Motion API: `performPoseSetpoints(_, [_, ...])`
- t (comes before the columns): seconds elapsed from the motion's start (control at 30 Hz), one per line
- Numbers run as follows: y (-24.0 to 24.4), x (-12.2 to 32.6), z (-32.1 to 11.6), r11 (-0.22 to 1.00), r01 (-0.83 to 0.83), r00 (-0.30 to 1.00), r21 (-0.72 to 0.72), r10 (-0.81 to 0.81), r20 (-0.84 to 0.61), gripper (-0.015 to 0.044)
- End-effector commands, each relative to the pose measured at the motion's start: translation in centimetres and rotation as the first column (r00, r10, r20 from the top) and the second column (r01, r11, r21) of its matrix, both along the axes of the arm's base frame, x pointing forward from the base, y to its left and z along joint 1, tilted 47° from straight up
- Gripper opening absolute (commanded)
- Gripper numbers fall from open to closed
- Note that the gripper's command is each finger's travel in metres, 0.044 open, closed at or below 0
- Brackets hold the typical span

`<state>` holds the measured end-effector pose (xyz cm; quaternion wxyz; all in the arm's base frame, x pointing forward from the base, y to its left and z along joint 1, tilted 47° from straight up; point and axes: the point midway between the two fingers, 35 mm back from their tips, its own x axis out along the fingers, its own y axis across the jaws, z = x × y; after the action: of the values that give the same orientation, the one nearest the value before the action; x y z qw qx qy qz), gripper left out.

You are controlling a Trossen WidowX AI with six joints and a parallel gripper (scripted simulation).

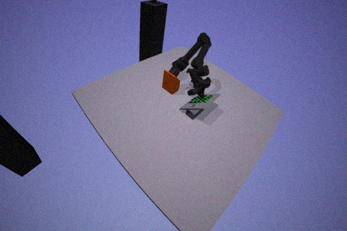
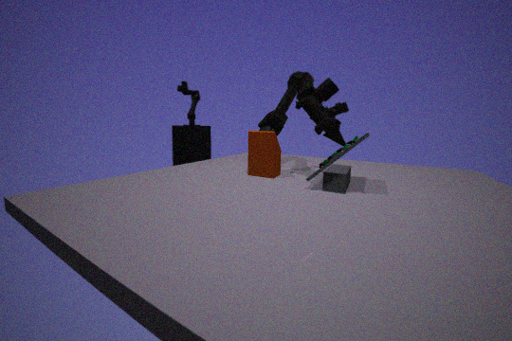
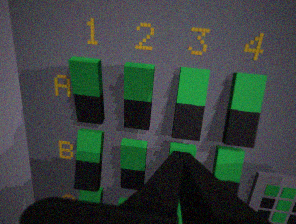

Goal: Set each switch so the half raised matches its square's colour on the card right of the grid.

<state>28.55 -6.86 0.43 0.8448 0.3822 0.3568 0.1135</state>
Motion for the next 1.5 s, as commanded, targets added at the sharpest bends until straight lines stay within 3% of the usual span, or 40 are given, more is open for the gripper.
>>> performPoseSetpoints(0.0, [0.0,0.0,-0.1,1.000,0.003,1.000,0.002,-0.003,-0.005,0.0000])
performPoseSetpoints(0.37, [0.0,0.0,0.0,1.000,0.000,1.000,0.001,0.000,-0.001,0.0000])
performPoseSetpoints(0.57, [-2.6,-4.2,2.6,1.000,0.018,1.000,-0.003,-0.018,0.004,0.0000])
performPoseSetpoints(0.73, [-2.9,-4.8,3.0,1.000,0.022,1.000,-0.002,-0.022,0.009,0.0000])
performPoseSetpoints(0.93, [-2.3,-7.7,-0.7,1.000,0.022,1.000,-0.003,-0.022,0.008,0.0000])
performPoseSetpoints(1.47, [-0.5,-4.7,-2.7,1.000,0.003,1.000,0.001,-0.003,-0.007,0.0000])
